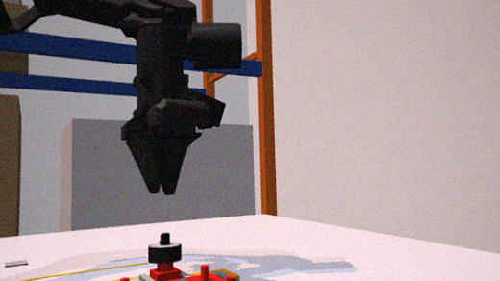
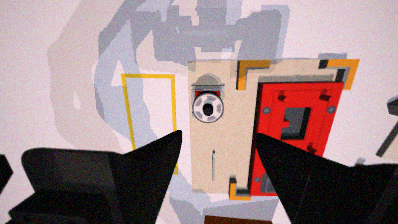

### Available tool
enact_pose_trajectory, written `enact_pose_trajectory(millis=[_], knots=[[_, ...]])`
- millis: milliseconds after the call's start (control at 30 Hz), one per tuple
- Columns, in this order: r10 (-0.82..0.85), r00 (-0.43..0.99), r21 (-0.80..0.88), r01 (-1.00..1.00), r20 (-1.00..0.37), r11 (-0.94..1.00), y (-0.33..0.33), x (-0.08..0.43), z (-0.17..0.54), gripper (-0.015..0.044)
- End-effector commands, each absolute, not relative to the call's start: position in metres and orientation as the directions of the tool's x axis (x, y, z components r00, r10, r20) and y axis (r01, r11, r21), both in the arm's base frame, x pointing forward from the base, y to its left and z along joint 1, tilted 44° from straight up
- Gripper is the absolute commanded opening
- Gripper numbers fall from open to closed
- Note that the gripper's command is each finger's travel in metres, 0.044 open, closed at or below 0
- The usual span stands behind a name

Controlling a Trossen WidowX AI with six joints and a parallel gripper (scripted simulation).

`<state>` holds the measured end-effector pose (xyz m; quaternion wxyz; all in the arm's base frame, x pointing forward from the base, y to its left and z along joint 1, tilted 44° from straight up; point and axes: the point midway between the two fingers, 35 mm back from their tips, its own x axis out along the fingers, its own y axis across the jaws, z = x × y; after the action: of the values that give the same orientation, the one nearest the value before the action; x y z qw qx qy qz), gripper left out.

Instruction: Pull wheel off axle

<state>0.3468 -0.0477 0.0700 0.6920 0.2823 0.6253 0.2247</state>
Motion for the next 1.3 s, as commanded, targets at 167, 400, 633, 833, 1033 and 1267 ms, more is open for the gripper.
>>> enact_pose_trajectory(millis=[167, 400, 633, 833, 1033, 1267], knots=[[0.674, 0.119, 0.683, 0.048, -0.729, 0.729, -0.039, 0.353, 0.068, 0.0300], [0.675, 0.120, 0.684, 0.047, -0.728, 0.728, -0.002, 0.361, 0.029, 0.0300], [0.677, 0.103, 0.683, 0.044, -0.729, 0.729, 0.007, 0.359, 0.022, 0.0247], [0.677, 0.103, 0.683, 0.044, -0.729, 0.729, 0.007, 0.359, 0.022, 0.0188], [0.677, 0.103, 0.683, 0.044, -0.729, 0.729, 0.007, 0.359, 0.022, 0.0109], [0.677, 0.104, 0.683, 0.044, -0.729, 0.729, 0.006, 0.359, 0.023, 0.0000]])
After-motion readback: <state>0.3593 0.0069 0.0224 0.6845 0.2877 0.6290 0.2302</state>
